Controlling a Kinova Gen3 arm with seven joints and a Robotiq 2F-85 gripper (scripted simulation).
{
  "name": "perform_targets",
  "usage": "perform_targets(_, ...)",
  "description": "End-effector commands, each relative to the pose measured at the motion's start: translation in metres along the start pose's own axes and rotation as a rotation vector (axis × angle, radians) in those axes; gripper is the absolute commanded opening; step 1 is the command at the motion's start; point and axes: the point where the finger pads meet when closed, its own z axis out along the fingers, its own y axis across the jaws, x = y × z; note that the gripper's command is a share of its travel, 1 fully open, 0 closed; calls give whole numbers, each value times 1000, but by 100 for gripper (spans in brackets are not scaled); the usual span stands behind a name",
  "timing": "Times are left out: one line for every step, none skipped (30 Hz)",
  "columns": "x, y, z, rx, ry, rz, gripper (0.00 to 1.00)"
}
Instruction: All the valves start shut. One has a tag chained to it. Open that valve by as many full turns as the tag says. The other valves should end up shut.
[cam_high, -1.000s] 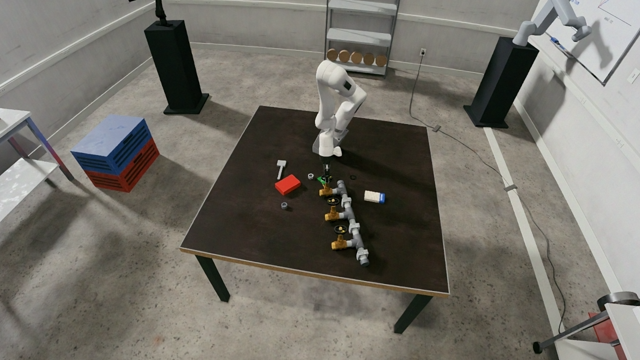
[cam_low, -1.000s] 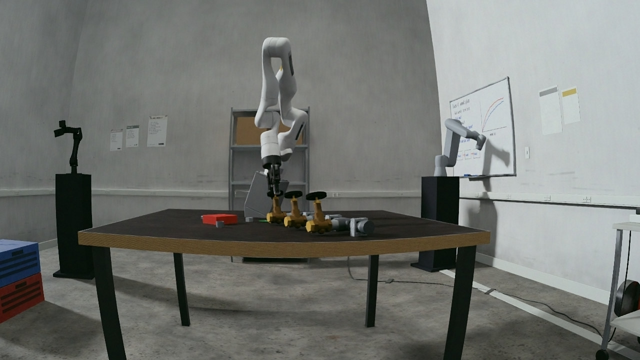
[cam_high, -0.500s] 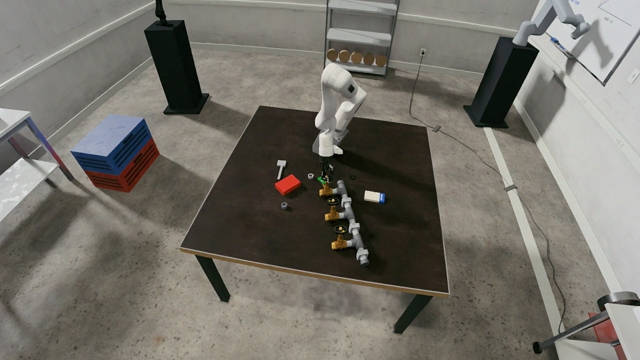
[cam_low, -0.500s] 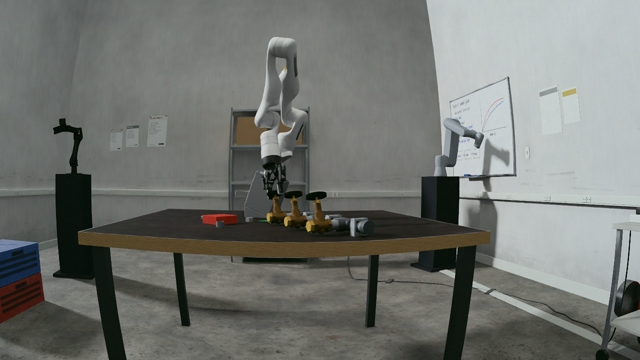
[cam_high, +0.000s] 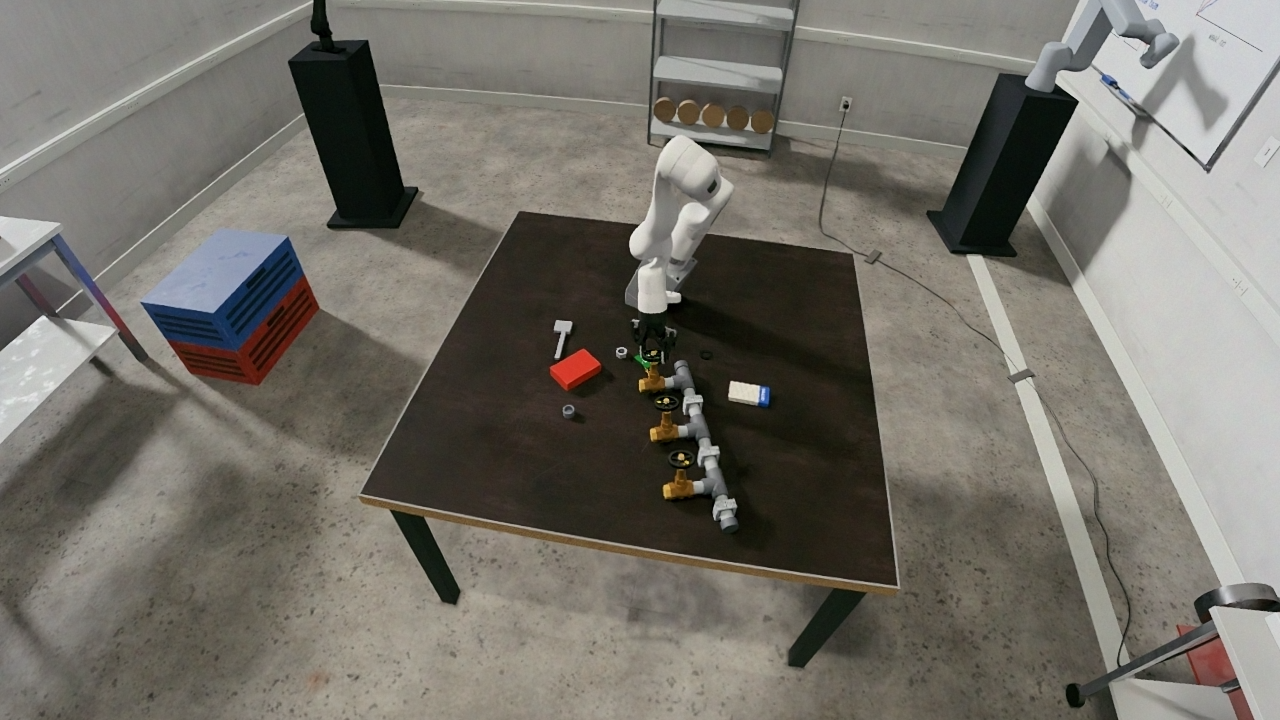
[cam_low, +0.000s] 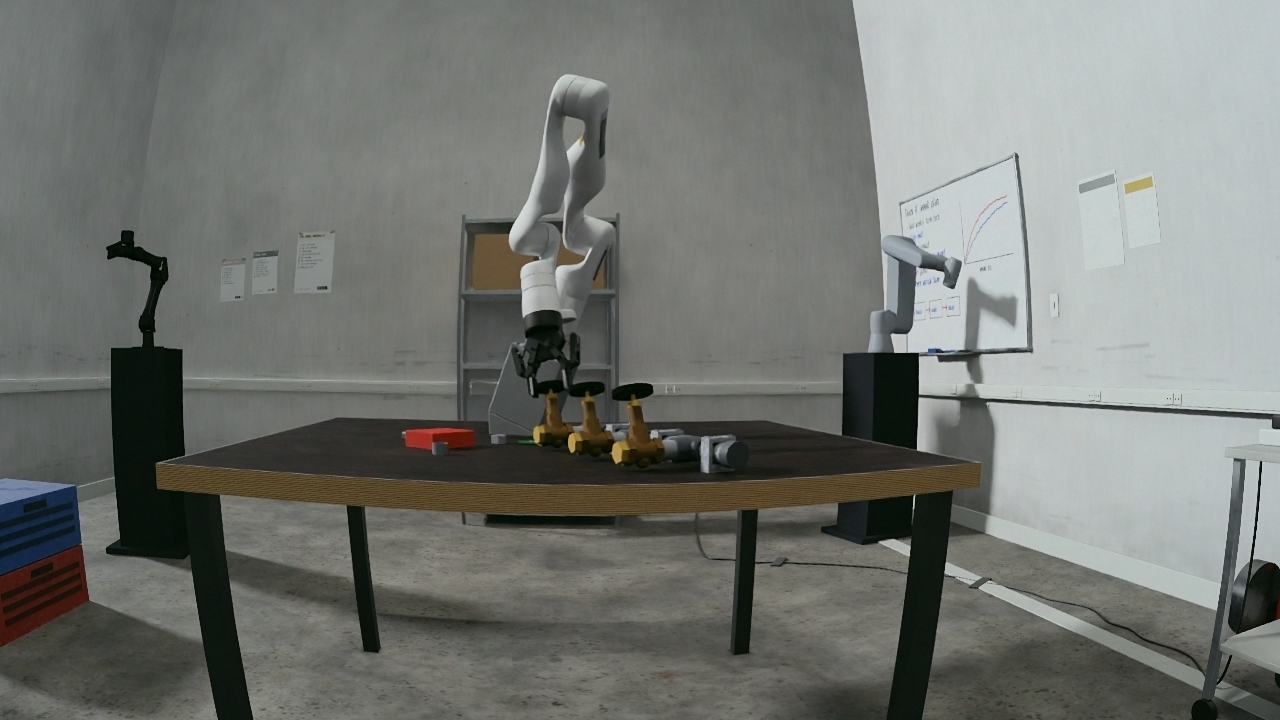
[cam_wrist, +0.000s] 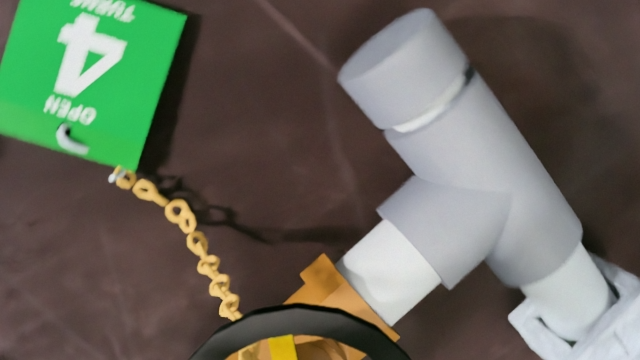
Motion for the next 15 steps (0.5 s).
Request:
perform_targets(0, 0, 0, -2, -16, -124, 68)
perform_targets(0, 0, 0, -1, -16, -159, 68)
perform_targets(0, 0, 0, -1, -16, -191, 68)
perform_targets(0, 0, 0, -1, -16, -222, 68)
perform_targets(0, 0, 0, -1, -17, -251, 68)
perform_targets(0, 0, 0, -1, -17, -279, 68)
perform_targets(0, 0, 0, 0, -17, -304, 68)
perform_targets(0, 0, 0, 0, -17, -328, 68)
perform_targets(0, 0, 0, 0, -17, -349, 68)
perform_targets(0, 0, 0, 0, -17, -369, 68)
perform_targets(0, 0, 0, 0, -17, -387, 68)
perform_targets(0, 0, 0, 1, -17, -403, 68)
perform_targets(0, 0, 0, 1, -17, -403, 68)
perform_targets(0, 0, 0, 1, -17, -403, 68)
perform_targets(0, 0, 0, 1, -17, -416, 68)
